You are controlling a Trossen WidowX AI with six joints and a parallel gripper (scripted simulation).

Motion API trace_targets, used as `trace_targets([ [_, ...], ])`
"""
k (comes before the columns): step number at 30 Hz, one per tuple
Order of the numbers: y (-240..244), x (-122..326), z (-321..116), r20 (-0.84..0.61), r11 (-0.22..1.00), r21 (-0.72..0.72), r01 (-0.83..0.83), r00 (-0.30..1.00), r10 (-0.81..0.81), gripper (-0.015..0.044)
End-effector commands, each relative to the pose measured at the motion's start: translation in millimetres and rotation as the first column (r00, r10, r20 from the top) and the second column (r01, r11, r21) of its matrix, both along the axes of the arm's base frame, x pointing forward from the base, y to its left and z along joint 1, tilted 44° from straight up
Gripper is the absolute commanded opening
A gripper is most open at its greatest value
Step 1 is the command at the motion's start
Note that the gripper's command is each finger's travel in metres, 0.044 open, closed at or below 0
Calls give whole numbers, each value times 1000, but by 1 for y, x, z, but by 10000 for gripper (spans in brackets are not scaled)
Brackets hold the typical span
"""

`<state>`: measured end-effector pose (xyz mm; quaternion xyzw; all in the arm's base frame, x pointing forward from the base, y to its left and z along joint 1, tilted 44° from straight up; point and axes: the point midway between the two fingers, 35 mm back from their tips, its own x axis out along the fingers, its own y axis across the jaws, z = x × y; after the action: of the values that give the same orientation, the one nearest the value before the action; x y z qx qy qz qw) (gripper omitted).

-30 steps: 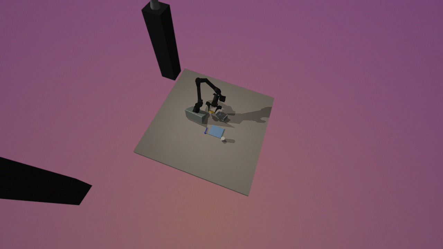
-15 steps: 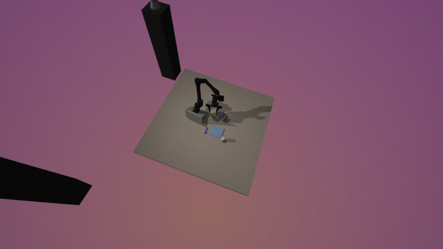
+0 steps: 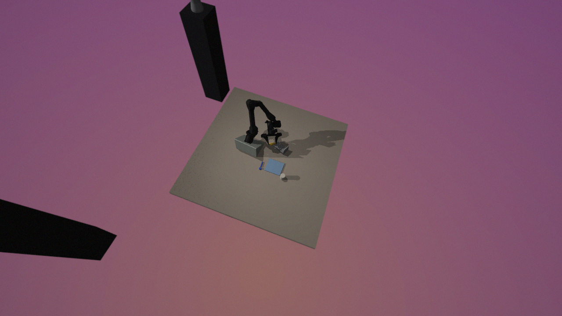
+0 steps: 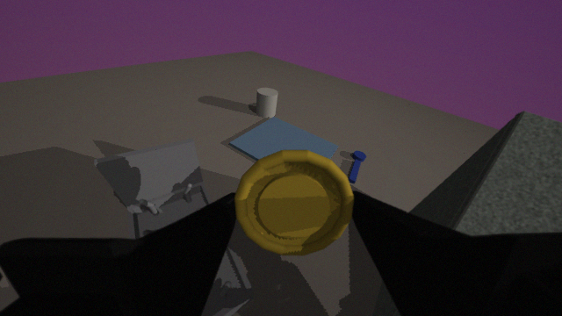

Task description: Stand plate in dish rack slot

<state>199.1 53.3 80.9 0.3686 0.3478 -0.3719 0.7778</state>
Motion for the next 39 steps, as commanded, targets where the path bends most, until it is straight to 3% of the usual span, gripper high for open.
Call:
trace_targets([
  [1,5,2,3,76,999,-28,-32,997,34,0],
  [16,26,4,14,327,986,-120,-119,933,152,0],
  [31,46,-6,32,570,973,-157,-166,790,227,0],
  [39,47,-7,34,591,973,-158,-170,773,231,0],
])
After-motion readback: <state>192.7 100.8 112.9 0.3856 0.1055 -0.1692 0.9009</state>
